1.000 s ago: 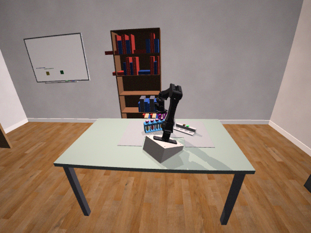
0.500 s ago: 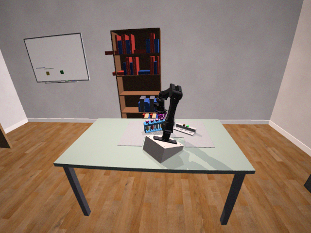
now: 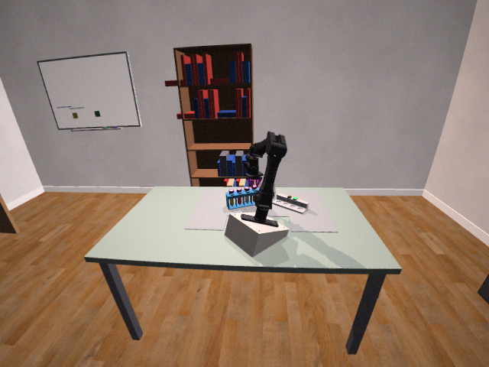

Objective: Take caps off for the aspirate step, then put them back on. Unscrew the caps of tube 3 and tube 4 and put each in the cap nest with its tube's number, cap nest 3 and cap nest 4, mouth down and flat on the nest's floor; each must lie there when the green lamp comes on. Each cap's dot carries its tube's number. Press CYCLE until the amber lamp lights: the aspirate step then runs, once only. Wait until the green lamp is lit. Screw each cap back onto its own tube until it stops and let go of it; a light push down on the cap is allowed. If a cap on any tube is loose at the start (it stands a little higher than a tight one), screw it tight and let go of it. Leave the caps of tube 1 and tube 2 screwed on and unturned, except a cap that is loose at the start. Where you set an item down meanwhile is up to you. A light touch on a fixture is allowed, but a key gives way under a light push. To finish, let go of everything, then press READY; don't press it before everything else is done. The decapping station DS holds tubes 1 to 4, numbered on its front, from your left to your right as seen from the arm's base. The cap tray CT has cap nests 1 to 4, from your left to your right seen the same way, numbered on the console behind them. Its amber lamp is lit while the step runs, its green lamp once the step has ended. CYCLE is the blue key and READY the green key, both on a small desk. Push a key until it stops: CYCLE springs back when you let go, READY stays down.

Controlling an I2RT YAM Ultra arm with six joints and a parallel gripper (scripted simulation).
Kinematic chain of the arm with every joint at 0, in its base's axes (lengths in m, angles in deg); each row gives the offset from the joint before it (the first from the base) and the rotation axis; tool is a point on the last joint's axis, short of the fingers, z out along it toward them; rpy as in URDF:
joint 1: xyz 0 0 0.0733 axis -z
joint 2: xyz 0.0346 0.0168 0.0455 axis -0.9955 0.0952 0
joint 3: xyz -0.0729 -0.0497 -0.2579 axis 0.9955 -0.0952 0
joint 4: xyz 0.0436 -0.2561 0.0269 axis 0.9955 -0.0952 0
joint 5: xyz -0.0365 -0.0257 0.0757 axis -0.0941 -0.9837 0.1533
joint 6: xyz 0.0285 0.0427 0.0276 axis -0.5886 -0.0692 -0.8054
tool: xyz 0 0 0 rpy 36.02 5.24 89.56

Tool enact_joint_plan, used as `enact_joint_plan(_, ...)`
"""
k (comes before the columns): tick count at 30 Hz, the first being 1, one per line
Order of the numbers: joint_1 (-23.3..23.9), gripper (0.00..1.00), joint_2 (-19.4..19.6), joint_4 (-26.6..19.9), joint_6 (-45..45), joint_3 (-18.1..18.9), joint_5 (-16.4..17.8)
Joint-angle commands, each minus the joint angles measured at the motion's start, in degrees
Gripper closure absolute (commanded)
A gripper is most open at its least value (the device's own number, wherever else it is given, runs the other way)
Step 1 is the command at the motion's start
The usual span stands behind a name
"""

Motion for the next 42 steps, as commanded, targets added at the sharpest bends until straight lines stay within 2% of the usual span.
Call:
enact_joint_plan(1,-0.2,1.0,-0.3,0.1,-7.5,0.8,0.0)
enact_joint_plan(14,-0.1,1.0,-0.3,0.3,-30.3,0.7,0.0)
enact_joint_plan(22,-0.1,1.0,-0.3,0.3,-31.4,0.7,0.0)
enact_joint_plan(23,-0.1,0.51,-0.3,0.3,-31.4,0.7,0.0)
enact_joint_plan(36,-0.2,0.51,-0.3,0.2,-29.2,0.8,0.0)
enact_joint_plan(42,-0.2,0.51,-0.3,0.0,-15.5,0.9,0.0)
